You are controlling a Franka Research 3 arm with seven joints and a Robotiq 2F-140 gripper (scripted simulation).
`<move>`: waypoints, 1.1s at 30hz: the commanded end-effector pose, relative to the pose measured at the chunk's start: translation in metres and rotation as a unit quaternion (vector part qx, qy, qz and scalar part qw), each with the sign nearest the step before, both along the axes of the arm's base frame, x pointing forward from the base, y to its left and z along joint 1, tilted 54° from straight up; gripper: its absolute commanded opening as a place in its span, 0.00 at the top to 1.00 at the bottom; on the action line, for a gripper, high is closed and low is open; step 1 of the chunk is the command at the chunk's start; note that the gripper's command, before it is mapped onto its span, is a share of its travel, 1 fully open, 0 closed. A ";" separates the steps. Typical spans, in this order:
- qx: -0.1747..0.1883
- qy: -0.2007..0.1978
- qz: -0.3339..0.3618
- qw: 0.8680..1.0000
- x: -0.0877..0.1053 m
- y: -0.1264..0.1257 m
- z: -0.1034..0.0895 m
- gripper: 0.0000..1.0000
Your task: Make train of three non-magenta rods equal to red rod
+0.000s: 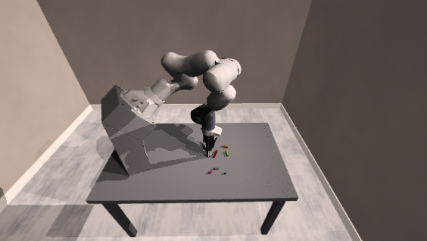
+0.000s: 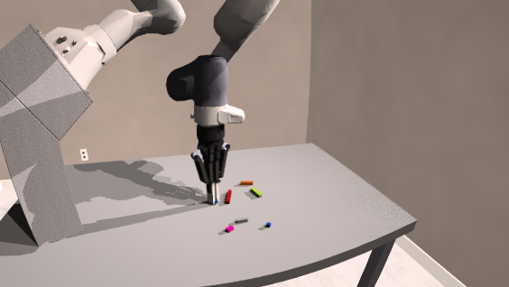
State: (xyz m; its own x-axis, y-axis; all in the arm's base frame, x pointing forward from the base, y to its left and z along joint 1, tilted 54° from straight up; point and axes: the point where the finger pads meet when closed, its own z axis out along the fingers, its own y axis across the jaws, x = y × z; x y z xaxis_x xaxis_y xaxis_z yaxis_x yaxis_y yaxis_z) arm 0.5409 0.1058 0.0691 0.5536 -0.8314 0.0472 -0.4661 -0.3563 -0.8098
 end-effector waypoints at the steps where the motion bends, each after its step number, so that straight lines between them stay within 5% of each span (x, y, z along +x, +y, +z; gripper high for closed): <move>1: 0.000 -0.001 0.000 1.000 -0.008 -0.006 0.008 0.97; 12: 0.000 -0.001 0.000 1.000 -0.059 -0.037 0.051 0.97; 33: 0.002 0.000 -0.002 1.000 -0.065 -0.042 0.056 0.97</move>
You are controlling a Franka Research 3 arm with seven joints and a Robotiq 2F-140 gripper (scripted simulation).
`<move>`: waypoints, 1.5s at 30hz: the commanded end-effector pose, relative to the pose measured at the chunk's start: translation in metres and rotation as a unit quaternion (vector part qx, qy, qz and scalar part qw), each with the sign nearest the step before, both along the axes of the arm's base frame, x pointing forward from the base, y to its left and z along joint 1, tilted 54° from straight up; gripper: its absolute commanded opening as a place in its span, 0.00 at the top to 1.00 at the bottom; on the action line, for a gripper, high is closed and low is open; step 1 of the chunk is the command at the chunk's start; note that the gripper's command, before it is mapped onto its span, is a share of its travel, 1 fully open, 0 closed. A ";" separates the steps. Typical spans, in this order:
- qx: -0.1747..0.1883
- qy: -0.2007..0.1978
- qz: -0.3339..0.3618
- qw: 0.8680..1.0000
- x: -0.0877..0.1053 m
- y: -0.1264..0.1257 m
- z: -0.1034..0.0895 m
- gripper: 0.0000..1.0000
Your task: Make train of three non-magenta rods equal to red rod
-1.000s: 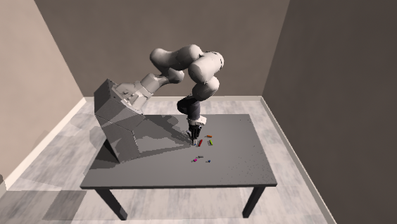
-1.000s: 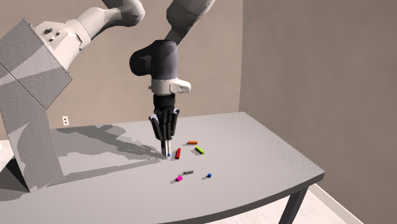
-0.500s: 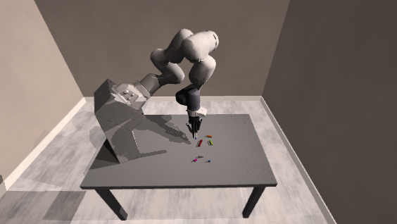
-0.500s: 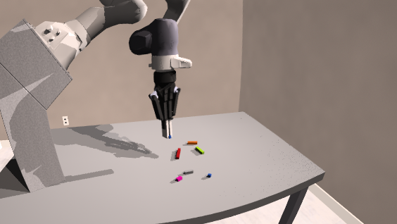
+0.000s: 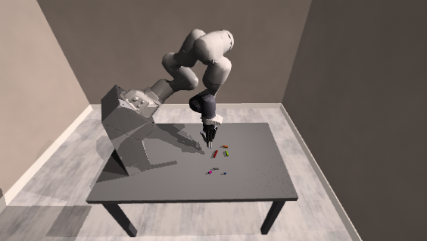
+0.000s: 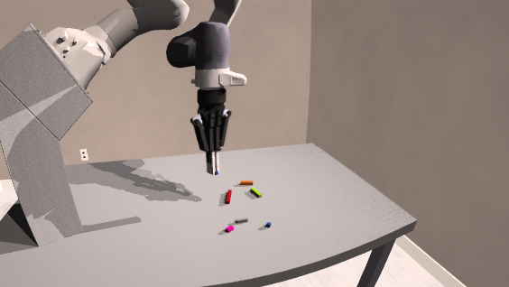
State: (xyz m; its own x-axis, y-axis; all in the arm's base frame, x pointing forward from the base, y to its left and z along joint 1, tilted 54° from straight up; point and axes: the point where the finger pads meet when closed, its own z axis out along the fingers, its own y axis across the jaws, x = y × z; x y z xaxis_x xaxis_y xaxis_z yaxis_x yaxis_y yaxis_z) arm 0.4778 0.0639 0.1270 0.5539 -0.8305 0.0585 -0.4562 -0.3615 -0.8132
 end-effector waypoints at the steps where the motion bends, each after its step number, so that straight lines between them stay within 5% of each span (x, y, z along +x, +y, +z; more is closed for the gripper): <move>1: 0.011 0.009 -0.008 1.000 0.001 -0.001 -0.001 0.97; 5: 0.076 0.038 -0.059 0.995 0.024 -0.017 0.007 0.97; 15: 0.148 0.074 -0.115 0.979 0.047 -0.037 0.015 0.97; 30: 0.279 0.151 -0.218 0.923 0.086 -0.080 0.028 0.97; 32: 0.279 0.151 -0.218 0.923 0.086 -0.080 0.028 0.97; 45: 0.373 0.221 -0.303 0.849 0.110 -0.121 0.036 0.97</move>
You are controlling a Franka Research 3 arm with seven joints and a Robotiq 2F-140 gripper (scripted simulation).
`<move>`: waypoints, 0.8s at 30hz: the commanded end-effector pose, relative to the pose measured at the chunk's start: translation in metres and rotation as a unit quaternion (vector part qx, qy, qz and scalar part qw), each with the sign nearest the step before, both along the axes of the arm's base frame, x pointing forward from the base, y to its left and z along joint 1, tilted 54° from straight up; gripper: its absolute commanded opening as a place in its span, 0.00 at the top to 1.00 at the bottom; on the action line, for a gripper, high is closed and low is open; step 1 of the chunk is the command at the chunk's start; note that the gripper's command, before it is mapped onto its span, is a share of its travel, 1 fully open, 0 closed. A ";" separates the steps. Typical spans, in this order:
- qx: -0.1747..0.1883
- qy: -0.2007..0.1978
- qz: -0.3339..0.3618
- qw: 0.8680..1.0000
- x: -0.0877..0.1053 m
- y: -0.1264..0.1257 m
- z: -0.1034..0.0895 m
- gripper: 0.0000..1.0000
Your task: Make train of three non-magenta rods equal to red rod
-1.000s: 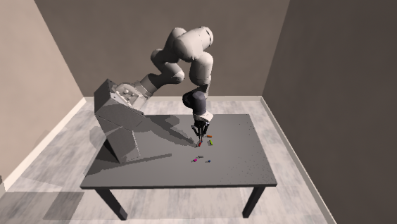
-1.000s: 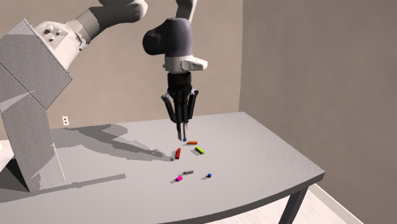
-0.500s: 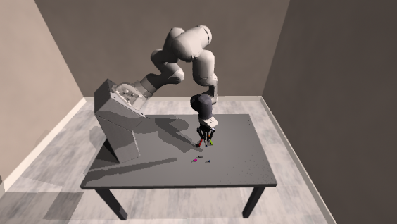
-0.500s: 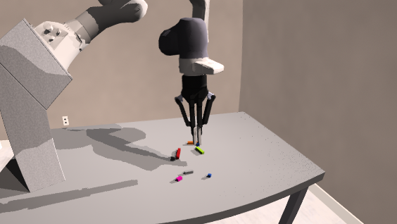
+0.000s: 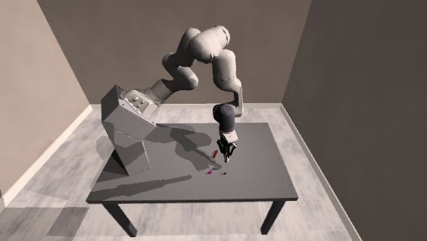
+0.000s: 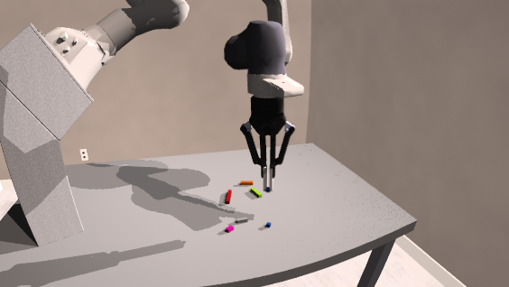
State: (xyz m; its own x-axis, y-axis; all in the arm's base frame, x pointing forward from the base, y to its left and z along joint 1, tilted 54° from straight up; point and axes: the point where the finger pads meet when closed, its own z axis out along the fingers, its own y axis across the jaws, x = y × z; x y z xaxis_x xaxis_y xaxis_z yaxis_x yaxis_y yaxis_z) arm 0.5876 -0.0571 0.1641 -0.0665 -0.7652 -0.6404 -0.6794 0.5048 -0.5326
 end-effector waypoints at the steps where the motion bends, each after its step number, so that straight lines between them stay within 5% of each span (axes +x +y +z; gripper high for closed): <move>1: 0.062 0.048 -0.028 0.996 0.002 -0.003 0.000 0.97; 9: 0.107 0.083 -0.067 0.989 0.009 -0.021 0.002 0.97; 24: 0.107 0.084 -0.067 0.988 0.009 -0.021 0.002 0.97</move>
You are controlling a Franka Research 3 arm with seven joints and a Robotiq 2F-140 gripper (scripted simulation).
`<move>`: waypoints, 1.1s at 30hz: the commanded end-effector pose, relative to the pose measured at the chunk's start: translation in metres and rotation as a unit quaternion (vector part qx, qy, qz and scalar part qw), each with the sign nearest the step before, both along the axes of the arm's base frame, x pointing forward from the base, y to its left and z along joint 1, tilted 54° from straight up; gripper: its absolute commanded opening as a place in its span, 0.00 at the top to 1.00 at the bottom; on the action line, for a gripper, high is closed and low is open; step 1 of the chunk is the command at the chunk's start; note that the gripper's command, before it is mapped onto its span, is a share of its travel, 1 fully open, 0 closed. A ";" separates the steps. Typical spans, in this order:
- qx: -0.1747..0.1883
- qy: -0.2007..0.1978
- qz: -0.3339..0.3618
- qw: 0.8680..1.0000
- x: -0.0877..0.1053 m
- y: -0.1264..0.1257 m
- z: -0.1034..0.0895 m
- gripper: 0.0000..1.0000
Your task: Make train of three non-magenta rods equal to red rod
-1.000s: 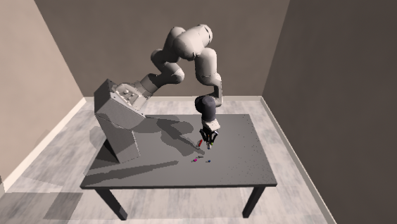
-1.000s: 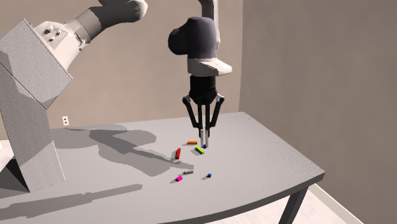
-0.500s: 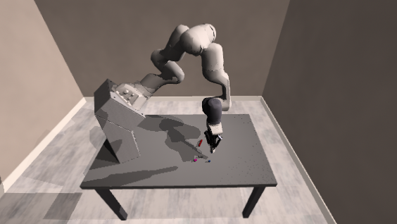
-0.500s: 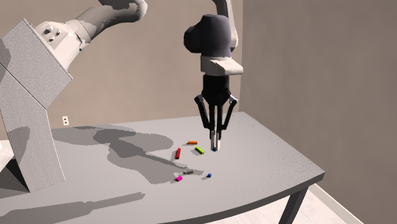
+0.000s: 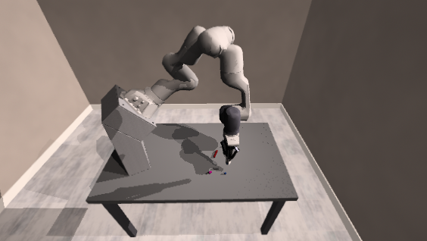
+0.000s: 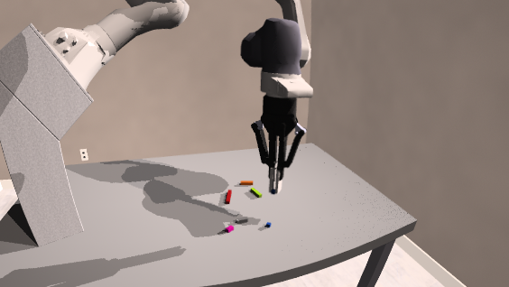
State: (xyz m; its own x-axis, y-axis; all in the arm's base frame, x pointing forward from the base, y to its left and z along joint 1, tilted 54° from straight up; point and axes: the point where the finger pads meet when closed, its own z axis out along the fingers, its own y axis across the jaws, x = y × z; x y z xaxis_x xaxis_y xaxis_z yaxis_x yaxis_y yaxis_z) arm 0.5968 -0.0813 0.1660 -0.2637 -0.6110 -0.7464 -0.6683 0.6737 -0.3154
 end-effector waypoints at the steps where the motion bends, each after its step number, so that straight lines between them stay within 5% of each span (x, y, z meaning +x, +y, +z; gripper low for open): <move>1: 0.013 0.007 -0.003 1.000 0.000 0.003 0.000 0.97; 33: 0.013 0.006 -0.003 1.000 0.061 0.039 -0.049 0.97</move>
State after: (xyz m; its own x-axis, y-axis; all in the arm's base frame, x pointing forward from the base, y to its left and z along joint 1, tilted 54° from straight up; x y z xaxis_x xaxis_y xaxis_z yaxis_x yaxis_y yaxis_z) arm 0.6524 -0.0374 0.1191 -0.2829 -0.5735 -0.7688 -0.6735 0.6894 -0.2665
